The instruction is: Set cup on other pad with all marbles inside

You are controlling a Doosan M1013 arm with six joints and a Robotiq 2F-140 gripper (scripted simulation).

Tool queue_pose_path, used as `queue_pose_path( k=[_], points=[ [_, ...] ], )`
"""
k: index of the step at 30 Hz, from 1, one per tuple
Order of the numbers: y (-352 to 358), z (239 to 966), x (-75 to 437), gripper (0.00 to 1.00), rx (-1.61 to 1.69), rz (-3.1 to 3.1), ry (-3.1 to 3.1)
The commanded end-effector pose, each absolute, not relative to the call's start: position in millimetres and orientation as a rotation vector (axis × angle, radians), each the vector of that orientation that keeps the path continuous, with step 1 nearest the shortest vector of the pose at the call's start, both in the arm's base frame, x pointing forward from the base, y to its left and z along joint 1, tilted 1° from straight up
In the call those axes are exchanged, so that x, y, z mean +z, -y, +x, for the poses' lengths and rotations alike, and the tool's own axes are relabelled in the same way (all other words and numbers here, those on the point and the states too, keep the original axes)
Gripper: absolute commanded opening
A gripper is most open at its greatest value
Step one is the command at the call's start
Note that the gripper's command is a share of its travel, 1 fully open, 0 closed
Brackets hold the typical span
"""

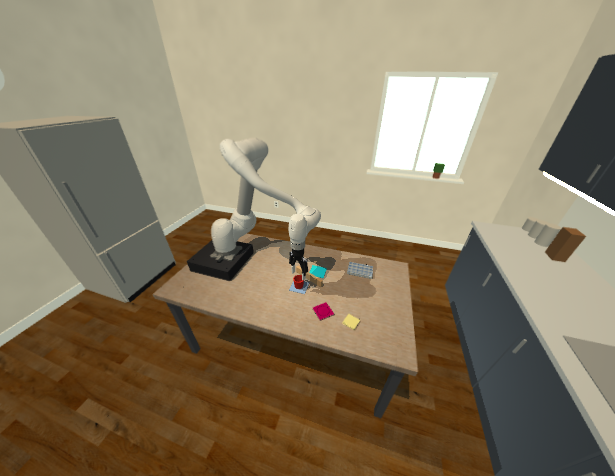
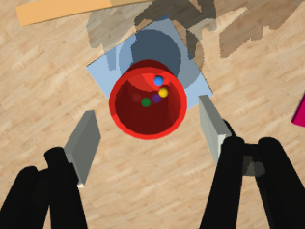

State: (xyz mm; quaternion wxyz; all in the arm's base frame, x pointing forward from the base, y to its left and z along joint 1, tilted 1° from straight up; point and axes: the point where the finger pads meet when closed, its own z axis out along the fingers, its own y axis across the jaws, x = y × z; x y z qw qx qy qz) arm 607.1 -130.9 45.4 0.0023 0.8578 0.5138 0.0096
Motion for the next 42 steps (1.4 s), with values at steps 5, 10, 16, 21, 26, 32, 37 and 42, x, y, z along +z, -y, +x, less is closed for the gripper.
queue_pose_path(
  k=[5, 10, 16, 21, 26, 32, 37, 42],
  points=[
    [130.7, 607.6, 24.6, 0.59, 0.031, 2.691, -1.612],
    [130.6, 607.9, 6.5, 0.59, 0.031, 2.691, -1.612],
    [130.5, 608.2, -7.7, 0.59, 0.031, 2.691, -1.612],
    [130.4, 608.5, -22.9, 0.59, 0.031, 2.691, -1.612],
    [130.3, 608.7, -33.5, 0.59, 0.031, 2.691, -1.612],
    [130.3, 608.8, -38.3, 0.59, 0.031, 2.691, -1.612],
    [130.3, 608.8, -40.2, 0.59, 0.031, 2.691, -1.612],
    [130.3, 608.8, -40.3, 0.59, 0.031, 2.691, -1.612]
  ],
)
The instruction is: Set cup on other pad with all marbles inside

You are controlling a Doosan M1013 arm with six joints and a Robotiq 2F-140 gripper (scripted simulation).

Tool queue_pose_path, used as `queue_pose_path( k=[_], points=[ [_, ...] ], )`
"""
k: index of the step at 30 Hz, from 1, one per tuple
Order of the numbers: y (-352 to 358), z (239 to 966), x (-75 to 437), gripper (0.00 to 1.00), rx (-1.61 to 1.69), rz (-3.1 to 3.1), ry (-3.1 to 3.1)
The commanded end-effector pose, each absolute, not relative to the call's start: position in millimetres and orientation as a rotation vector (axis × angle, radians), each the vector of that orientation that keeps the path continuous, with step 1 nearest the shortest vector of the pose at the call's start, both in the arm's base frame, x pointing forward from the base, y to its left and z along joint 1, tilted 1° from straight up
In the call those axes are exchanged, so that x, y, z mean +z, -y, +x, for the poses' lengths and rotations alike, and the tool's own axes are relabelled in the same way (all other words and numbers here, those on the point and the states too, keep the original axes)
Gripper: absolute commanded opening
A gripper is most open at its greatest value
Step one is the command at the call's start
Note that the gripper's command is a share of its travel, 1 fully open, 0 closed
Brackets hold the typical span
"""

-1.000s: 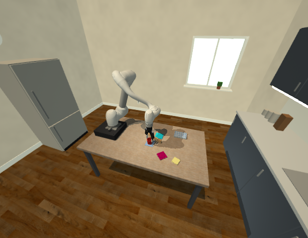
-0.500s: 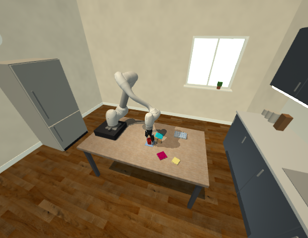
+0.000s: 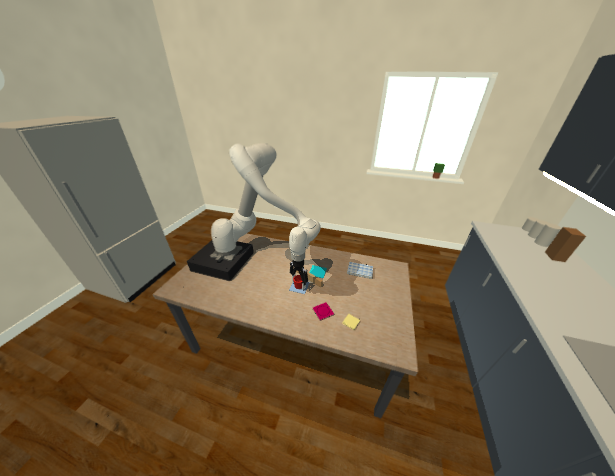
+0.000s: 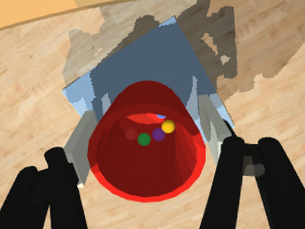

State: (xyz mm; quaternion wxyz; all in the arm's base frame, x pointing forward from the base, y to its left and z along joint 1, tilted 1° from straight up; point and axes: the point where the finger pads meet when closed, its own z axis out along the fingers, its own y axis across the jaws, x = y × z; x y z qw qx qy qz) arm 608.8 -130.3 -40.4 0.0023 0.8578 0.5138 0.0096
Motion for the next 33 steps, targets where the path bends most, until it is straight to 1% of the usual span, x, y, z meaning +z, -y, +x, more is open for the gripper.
queue_pose_path(
  k=[1, 33],
  points=[
    [130.3, 608.8, -40.3, 0.59, 0.031, 2.691, -1.612],
    [130.3, 608.8, -40.3, 0.55, 0.031, 2.691, -1.612]
  ],
)
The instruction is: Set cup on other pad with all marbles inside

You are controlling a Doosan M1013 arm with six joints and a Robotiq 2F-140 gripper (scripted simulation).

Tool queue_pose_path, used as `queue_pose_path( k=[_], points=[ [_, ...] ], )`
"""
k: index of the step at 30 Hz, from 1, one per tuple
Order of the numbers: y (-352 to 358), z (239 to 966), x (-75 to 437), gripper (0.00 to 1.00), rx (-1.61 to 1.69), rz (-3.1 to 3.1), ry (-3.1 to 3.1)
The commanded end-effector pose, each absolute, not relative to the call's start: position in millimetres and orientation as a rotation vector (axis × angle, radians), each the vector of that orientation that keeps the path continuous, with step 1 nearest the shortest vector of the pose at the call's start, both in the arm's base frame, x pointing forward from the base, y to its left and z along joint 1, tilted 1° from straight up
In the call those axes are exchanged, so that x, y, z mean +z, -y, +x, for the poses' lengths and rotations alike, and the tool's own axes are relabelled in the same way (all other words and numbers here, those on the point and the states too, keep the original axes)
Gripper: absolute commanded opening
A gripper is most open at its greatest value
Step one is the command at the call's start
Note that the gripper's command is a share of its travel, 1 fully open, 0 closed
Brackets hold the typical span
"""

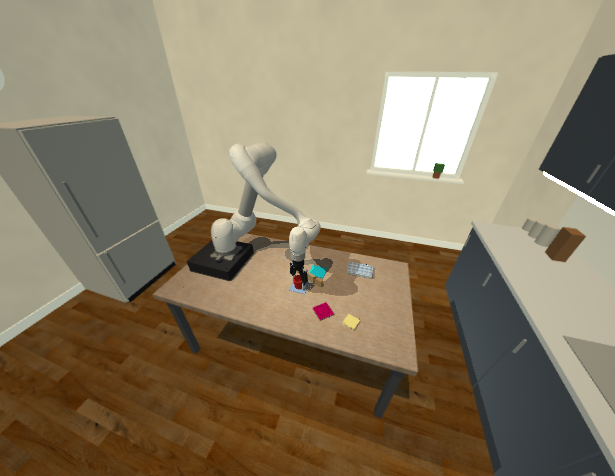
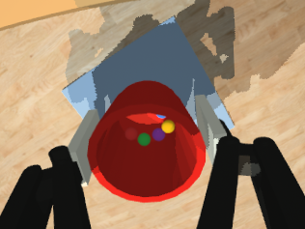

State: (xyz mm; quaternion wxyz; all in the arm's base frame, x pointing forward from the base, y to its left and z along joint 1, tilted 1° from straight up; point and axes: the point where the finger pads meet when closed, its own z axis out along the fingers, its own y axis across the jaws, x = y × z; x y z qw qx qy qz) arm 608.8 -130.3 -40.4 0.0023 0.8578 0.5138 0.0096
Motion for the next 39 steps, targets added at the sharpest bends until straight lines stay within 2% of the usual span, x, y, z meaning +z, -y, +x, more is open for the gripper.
queue_pose_path(
  k=[1, 39],
  points=[
    [130.3, 608.8, -40.3, 0.55, 0.031, 2.691, -1.612],
    [130.3, 608.8, -40.3, 0.52, 0.031, 2.691, -1.612]
  ],
)
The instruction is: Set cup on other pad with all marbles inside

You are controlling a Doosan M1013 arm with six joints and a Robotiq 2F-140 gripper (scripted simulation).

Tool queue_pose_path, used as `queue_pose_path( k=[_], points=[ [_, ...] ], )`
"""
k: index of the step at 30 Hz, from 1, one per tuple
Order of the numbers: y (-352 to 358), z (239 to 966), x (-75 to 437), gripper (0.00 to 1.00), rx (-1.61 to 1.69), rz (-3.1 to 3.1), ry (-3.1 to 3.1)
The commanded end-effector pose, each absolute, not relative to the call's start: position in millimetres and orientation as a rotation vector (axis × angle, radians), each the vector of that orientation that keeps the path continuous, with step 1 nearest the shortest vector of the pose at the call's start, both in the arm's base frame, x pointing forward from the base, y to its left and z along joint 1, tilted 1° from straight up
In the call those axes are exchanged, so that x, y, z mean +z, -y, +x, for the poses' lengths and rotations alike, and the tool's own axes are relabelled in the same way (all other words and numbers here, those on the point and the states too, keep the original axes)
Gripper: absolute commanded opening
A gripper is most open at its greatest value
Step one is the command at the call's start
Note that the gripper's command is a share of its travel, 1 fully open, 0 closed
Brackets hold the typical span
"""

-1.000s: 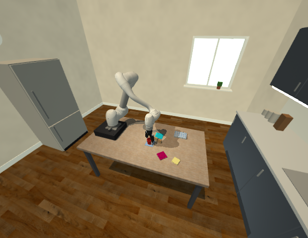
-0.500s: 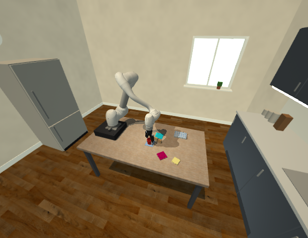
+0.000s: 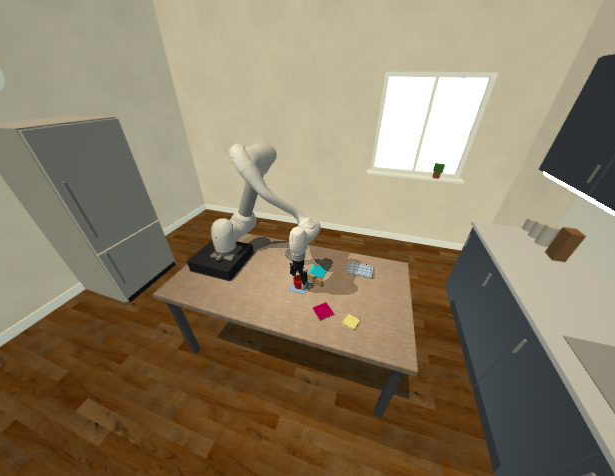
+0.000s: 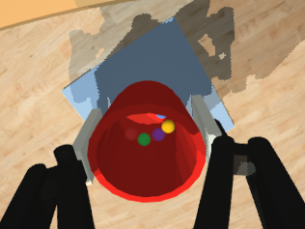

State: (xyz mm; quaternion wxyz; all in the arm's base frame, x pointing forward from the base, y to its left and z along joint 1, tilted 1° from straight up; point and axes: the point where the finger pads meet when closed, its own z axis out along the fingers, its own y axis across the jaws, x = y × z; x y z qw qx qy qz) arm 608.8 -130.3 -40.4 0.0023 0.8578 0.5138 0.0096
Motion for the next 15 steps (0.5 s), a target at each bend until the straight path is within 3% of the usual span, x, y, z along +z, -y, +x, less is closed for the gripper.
queue_pose_path(
  k=[1, 15],
  points=[
    [130.3, 608.8, -40.3, 0.52, 0.031, 2.691, -1.612],
    [130.3, 608.8, -40.3, 0.50, 0.031, 2.691, -1.612]
  ],
)
